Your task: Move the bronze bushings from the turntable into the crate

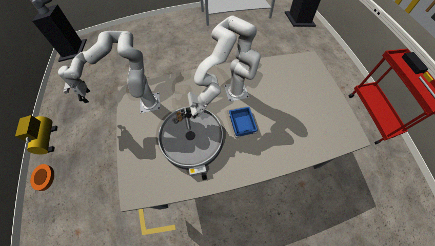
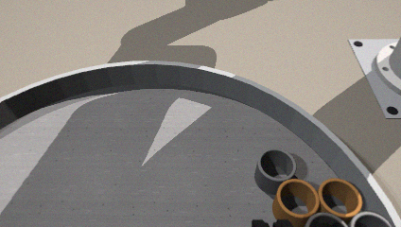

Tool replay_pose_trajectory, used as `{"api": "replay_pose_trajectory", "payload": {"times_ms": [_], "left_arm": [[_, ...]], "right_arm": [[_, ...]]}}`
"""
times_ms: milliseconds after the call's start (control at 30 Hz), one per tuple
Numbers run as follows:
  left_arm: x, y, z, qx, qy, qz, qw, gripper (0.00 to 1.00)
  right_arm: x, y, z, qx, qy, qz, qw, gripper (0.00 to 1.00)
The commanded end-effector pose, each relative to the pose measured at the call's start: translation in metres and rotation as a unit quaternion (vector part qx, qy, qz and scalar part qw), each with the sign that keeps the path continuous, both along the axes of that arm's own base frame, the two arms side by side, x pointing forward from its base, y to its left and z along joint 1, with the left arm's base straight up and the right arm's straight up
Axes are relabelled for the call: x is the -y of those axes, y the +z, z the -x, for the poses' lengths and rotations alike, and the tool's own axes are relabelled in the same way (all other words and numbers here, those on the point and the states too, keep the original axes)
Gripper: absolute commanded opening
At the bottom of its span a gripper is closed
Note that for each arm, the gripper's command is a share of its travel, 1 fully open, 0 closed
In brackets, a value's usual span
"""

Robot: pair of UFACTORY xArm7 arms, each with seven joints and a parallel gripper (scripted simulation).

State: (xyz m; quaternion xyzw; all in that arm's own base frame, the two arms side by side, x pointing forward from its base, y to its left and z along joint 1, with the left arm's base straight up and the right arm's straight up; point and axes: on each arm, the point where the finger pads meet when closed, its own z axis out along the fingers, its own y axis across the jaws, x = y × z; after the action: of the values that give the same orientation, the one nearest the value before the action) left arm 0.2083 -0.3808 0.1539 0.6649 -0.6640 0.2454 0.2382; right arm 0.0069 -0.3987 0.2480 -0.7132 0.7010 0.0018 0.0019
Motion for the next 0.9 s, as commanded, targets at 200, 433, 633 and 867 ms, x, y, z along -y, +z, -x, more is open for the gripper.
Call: {"api": "replay_pose_trajectory", "payload": {"times_ms": [200,433,633,867], "left_arm": [[-0.082,0.003,-0.020,0.001,0.000,0.001,1.000,0.00],[-0.124,0.003,-0.030,0.001,0.000,0.001,1.000,0.00],[-0.166,0.002,-0.040,0.001,0.000,0.001,1.000,0.00],[-0.205,0.002,-0.049,0.001,0.000,0.000,1.000,0.00]], "right_arm": [[0.001,0.002,0.000,0.000,0.000,0.003,1.000,1.00],[0.001,0.002,0.000,0.000,0.000,0.003,1.000,1.00],[0.001,0.002,0.000,0.000,0.000,0.003,1.000,1.00],[0.001,0.002,0.000,0.000,0.000,0.003,1.000,1.00]]}}
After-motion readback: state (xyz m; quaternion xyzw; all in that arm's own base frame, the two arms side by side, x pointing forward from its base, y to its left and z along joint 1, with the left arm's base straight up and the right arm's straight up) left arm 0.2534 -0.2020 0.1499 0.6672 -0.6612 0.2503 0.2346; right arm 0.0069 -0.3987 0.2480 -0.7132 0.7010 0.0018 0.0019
